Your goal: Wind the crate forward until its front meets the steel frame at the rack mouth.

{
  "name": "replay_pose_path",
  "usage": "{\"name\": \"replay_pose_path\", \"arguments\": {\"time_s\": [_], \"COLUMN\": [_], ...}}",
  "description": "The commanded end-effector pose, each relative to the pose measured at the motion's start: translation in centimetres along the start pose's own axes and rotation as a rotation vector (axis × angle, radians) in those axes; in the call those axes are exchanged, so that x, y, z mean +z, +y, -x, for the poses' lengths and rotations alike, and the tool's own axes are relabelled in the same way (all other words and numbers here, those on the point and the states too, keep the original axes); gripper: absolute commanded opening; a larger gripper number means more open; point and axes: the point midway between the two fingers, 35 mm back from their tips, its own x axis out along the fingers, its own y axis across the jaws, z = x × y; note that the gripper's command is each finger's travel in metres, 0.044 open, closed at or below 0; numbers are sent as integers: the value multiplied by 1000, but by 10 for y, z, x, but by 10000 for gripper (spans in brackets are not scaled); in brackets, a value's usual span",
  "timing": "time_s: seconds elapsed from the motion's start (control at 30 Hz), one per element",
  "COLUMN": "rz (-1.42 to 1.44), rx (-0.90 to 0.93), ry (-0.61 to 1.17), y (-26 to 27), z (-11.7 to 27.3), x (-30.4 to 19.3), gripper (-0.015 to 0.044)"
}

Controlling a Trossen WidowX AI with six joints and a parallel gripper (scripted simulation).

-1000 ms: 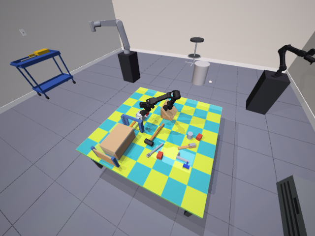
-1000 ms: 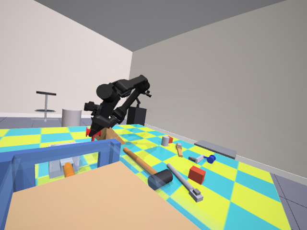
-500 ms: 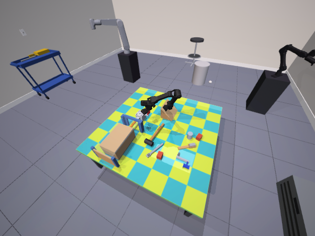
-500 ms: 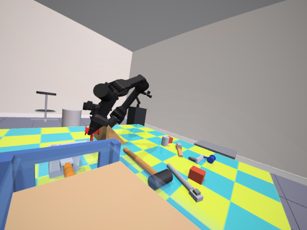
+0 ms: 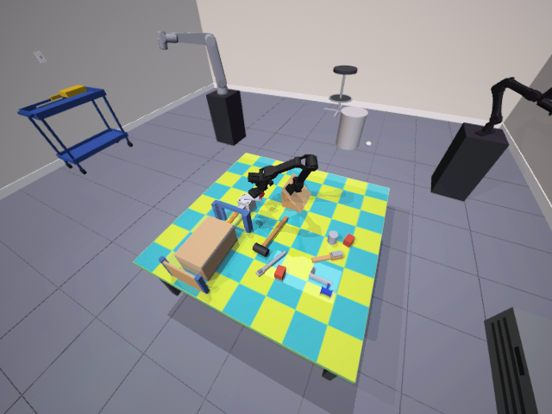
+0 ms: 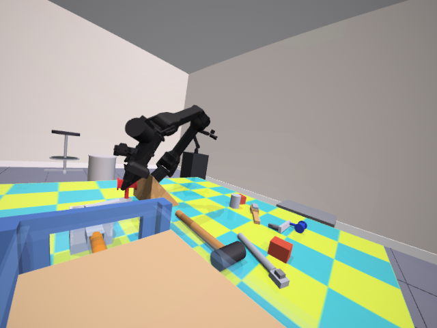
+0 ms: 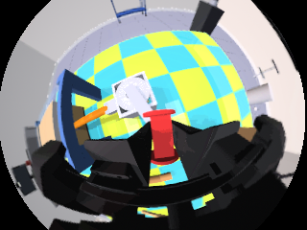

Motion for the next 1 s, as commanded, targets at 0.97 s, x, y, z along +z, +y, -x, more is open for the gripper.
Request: {"name": "replay_pose_path", "arguments": {"time_s": [0.97], "rz": [-9], "rx": [-25], "ry": [-22], "y": [-40], "z": [-19], "x": [43], "gripper": [0]}}
